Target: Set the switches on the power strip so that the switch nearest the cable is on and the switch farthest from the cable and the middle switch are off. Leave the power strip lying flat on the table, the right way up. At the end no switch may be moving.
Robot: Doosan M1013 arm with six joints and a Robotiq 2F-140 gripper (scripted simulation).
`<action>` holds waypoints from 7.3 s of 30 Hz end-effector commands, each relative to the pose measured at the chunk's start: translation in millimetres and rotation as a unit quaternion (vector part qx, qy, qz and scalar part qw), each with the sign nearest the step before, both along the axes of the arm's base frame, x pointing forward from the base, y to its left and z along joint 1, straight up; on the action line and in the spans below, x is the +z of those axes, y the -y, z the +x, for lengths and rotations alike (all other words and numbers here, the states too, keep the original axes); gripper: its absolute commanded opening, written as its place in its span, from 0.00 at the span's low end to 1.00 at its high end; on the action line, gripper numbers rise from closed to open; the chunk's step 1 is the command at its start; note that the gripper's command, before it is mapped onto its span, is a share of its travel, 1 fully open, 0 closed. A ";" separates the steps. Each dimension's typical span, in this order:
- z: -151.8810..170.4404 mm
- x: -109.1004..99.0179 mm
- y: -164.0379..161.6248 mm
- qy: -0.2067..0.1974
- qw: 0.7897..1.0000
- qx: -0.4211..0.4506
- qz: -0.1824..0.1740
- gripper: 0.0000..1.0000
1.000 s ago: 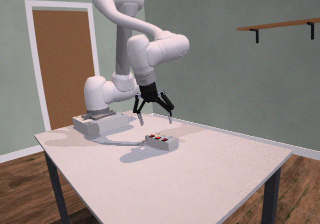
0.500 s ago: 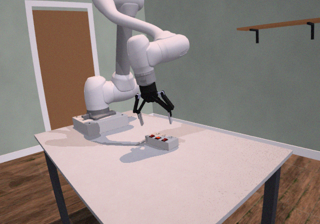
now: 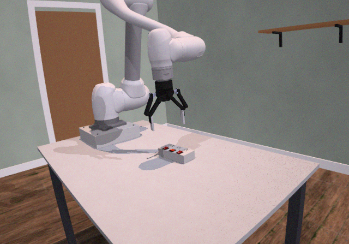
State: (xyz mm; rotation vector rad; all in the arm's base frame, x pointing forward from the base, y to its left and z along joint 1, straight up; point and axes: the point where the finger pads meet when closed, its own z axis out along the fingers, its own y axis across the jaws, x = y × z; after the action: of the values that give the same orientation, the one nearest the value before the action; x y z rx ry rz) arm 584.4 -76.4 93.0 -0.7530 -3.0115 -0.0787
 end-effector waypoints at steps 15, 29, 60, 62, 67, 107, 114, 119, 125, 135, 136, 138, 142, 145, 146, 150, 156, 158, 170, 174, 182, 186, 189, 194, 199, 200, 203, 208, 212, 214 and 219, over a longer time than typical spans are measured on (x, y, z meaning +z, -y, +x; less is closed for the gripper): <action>-5.1 14.5 -1.9 0.017 0.989 0.146 -0.026 1.00; -37.7 -36.1 -20.1 0.018 0.981 0.189 -0.025 1.00; -38.2 -36.7 -20.3 0.018 0.981 0.190 -0.025 0.00; -38.2 -36.7 -20.3 0.018 0.981 0.190 -0.025 0.00; -38.2 -36.7 -20.3 0.018 0.981 0.190 -0.025 0.00; -38.1 -70.7 -20.4 0.018 0.981 0.190 -0.025 0.00; -38.0 -75.6 -20.4 0.018 0.981 0.190 -0.025 0.00; -38.0 -78.8 -20.4 0.018 0.981 0.190 -0.025 0.00; -38.0 -80.5 -20.5 0.018 0.981 0.190 -0.025 0.00; -38.0 -80.7 -20.5 0.018 0.981 0.190 -0.025 0.00; -38.0 -80.7 -20.5 0.018 0.981 0.190 -0.025 0.00; -38.0 -80.7 -20.5 0.018 0.981 0.190 -0.025 0.00; -38.0 -80.7 -20.5 0.018 0.981 0.190 -0.025 0.00; -38.0 -80.7 -20.5 0.018 0.981 0.190 -0.025 0.00; -38.0 -80.7 -20.5 0.018 0.981 0.190 -0.025 0.00; -38.0 -80.7 -20.5 0.018 0.981 0.190 -0.025 0.00; -38.0 -80.7 -20.5 0.018 0.981 0.190 -0.025 0.00; -38.0 -80.7 -20.5 0.018 0.981 0.190 -0.025 0.00; -38.0 -80.7 -20.5 0.018 0.981 0.190 -0.025 0.00; -38.0 -80.9 -20.5 0.018 0.981 0.190 -0.025 0.00; -38.0 -82.3 -20.5 0.018 0.981 0.190 -0.025 0.00; -38.0 -84.0 -20.5 0.018 0.981 0.190 -0.025 0.00; -38.0 -85.5 -20.5 0.018 0.981 0.190 -0.025 0.00; -38.0 -87.8 -20.5 0.018 0.981 0.190 -0.025 0.00; -38.0 -88.9 -20.5 0.018 0.981 0.190 -0.025 0.00; -38.0 -89.2 -20.5 0.018 0.981 0.190 -0.025 0.00; -38.0 -89.9 -20.5 0.018 0.981 0.190 -0.025 0.00; -38.0 -90.2 -20.5 0.018 0.981 0.190 -0.025 0.00; -38.0 -90.2 -20.5 0.018 0.981 0.190 -0.025 0.00; -38.0 -90.2 -20.5 0.018 0.981 0.190 -0.025 0.00; -38.0 -90.2 -20.5 0.018 0.981 0.190 -0.025 0.00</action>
State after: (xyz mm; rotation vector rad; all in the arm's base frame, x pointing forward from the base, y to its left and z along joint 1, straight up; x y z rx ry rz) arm 546.6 -55.9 3.0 -0.1694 -3.1395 -0.0039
